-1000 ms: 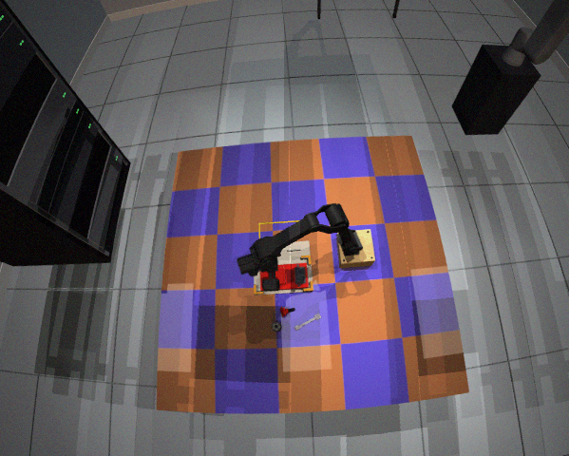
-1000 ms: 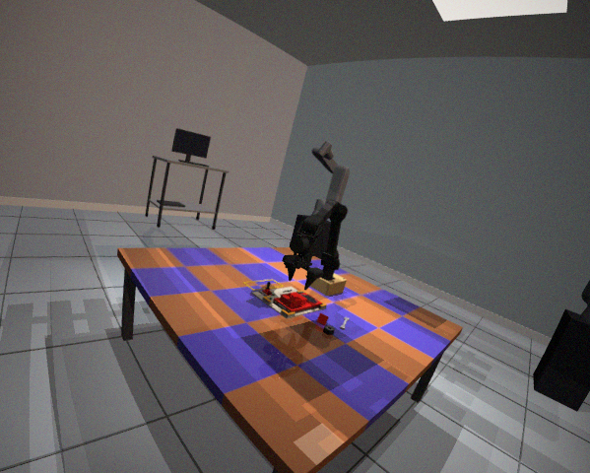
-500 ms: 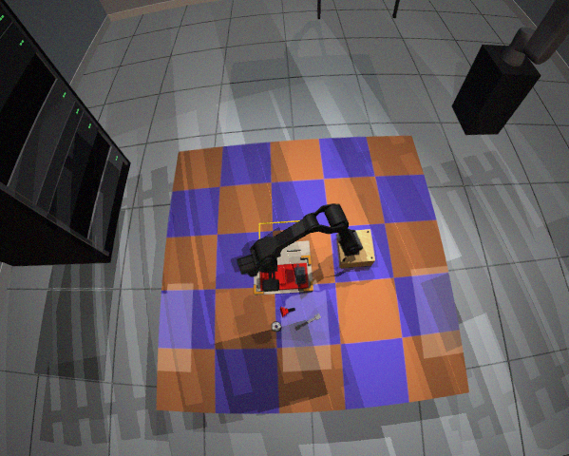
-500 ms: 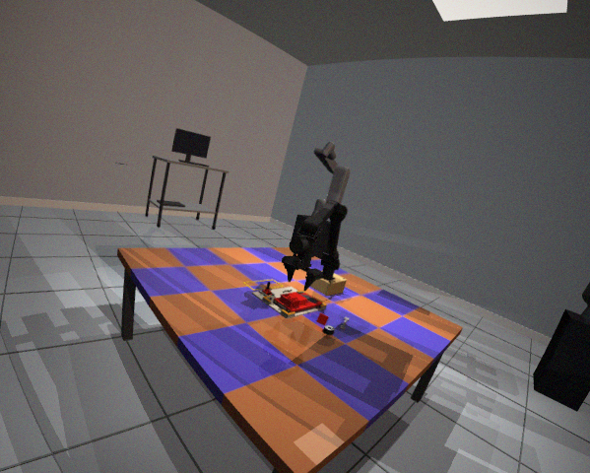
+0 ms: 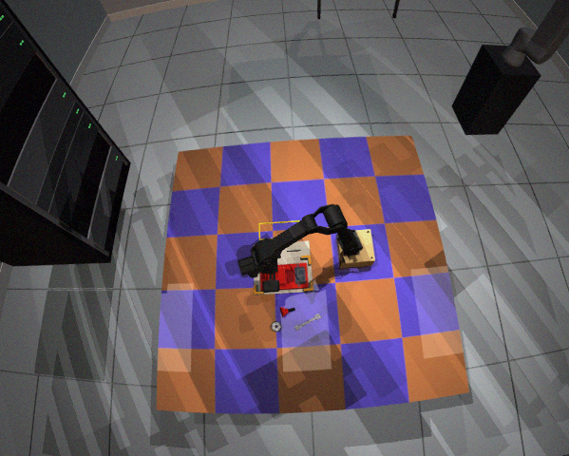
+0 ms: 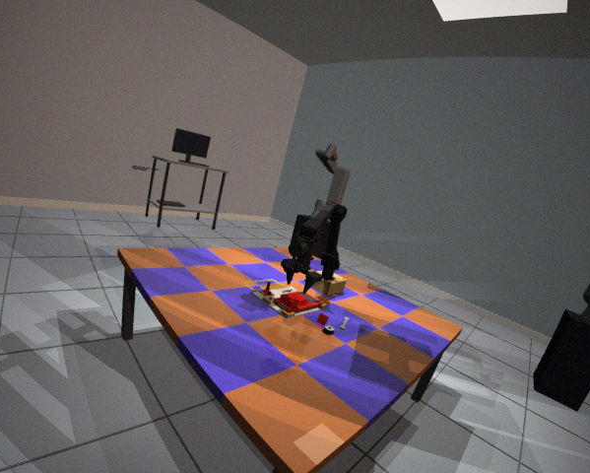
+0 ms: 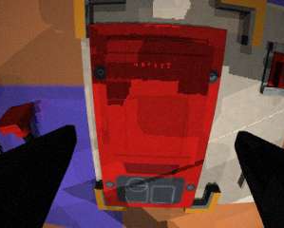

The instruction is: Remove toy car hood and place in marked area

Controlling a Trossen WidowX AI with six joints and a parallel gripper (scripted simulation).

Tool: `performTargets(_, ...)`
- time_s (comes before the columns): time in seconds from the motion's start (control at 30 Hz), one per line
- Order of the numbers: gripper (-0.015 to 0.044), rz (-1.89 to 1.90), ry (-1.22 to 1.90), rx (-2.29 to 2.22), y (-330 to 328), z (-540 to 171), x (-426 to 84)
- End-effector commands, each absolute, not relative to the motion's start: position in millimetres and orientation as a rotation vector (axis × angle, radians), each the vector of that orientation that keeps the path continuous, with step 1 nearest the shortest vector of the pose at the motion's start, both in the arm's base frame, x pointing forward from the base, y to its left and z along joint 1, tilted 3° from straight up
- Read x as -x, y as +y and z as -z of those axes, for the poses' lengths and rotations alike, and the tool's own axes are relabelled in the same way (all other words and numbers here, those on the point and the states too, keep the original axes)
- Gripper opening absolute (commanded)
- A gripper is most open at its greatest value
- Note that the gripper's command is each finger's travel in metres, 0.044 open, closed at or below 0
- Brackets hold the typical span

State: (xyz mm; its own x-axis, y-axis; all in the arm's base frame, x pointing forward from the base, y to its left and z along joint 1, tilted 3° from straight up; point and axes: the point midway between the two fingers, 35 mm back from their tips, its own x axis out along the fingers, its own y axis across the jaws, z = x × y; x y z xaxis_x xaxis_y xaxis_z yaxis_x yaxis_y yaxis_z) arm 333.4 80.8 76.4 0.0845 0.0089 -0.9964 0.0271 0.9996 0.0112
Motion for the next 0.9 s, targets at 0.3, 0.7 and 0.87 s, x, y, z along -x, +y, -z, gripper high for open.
performTargets(0.3,0.0440,0.016,1.493,-0.022,80,-63,-333)
performTargets(0.7,0.0440,0.016,1.493,-0.022,80,-53,-334)
performTargets(0.87,0.0440,0.016,1.493,-0.022,80,-49,-334)
